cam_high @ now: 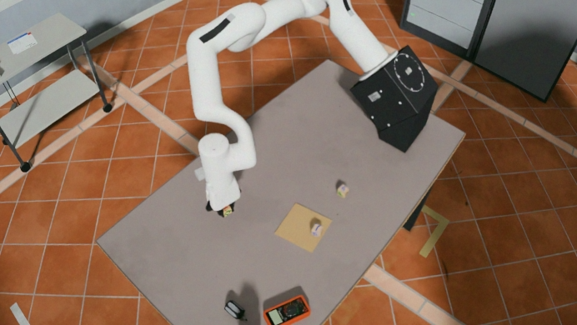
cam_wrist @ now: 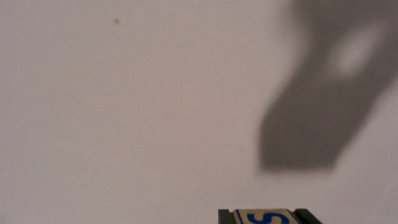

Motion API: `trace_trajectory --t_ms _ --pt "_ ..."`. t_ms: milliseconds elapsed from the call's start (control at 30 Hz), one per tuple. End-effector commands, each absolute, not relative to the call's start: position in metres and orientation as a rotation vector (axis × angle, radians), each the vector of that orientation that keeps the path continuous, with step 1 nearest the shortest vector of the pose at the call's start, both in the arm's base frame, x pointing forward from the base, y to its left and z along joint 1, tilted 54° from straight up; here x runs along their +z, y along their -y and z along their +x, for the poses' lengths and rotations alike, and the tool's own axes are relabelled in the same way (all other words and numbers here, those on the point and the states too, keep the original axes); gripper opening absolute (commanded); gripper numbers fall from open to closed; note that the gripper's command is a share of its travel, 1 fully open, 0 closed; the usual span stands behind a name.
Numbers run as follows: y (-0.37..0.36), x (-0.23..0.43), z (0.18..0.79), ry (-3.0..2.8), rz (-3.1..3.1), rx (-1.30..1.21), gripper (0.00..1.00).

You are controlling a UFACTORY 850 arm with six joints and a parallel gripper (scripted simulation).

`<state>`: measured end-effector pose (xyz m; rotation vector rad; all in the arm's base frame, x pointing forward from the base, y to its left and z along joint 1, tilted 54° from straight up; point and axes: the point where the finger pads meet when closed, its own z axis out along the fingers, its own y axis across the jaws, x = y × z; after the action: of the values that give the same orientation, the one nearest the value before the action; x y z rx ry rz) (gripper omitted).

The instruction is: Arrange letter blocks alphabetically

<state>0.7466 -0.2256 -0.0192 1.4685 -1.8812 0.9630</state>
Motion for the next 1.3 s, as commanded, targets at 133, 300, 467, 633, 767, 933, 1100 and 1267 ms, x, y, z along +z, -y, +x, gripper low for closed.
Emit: trace_trajectory --t_ms 133,300,467,633,767,933,1100,1267 --pt "0.177 0.017 0.747 1.882 1.470 0.965 0.28" --pt "0.171 0.021 0.747 1.882 1.470 0.965 0.28" --pt "0.170 0.021 0.747 1.882 1.470 0.965 0.28" --pt "0.158 0.006 0.740 1.854 1.498 0.949 0.28" --pt "0.124 -0.036 0.718 1.774 1.571 0.904 0.28" --pt "0.093 -0.077 0.691 1.687 1.640 0.859 0.28" --pt "0.065 -0.114 0.661 1.601 1.700 0.816 0.28" --pt "0.040 -0.151 0.625 1.504 1.759 0.771 0.28"
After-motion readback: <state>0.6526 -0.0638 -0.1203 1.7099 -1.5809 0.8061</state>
